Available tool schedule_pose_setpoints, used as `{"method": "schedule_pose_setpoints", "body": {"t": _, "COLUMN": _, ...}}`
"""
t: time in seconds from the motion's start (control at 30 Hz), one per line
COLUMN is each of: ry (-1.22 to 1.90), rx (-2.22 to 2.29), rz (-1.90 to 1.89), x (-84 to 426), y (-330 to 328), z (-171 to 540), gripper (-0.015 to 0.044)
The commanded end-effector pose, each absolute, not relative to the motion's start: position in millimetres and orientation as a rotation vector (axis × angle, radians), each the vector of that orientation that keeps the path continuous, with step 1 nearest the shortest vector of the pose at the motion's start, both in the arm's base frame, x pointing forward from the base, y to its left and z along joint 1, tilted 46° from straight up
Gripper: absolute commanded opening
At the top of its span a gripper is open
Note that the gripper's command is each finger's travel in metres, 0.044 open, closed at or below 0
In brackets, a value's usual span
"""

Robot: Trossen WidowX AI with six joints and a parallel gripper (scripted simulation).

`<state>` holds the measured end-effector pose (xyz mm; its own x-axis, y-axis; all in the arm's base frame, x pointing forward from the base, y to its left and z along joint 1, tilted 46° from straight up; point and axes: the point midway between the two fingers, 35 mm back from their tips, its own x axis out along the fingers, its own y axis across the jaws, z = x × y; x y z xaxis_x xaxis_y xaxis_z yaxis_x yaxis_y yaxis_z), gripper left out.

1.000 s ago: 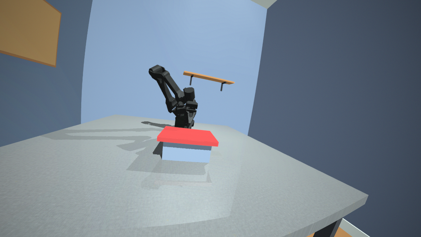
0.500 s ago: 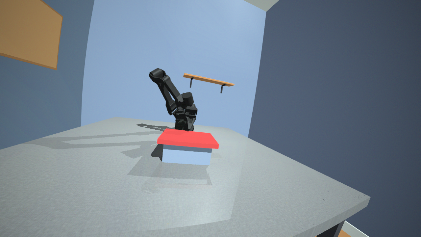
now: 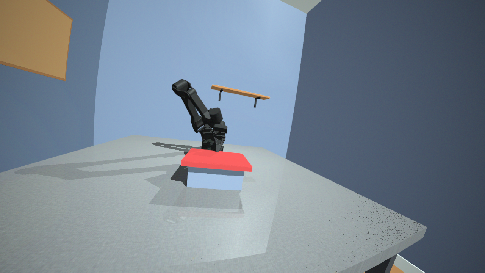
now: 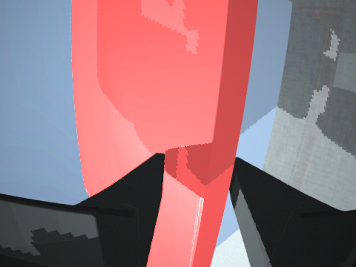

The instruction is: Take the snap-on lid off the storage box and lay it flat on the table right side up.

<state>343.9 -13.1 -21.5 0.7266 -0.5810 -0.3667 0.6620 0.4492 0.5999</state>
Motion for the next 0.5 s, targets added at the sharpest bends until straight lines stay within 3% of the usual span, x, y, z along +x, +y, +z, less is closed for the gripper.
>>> {"method": "schedule_pose_setpoints", "body": {"t": 0.0, "ry": 0.116, "rx": 0.791, "rz": -0.765, "x": 345.0, "y": -12.7, "z": -21.5, "gripper": 0.0090}}
{"method": "schedule_pose_setpoints", "body": {"t": 0.13, "ry": 0.116, "rx": 0.791, "rz": -0.765, "x": 345.0, "y": -12.7, "z": -21.5, "gripper": 0.0000}}
{"method": "schedule_pose_setpoints", "body": {"t": 0.47, "ry": 0.113, "rx": 0.793, "rz": -0.770, "x": 343.9, "y": -12.0, "z": -20.4, "gripper": 0.0000}}
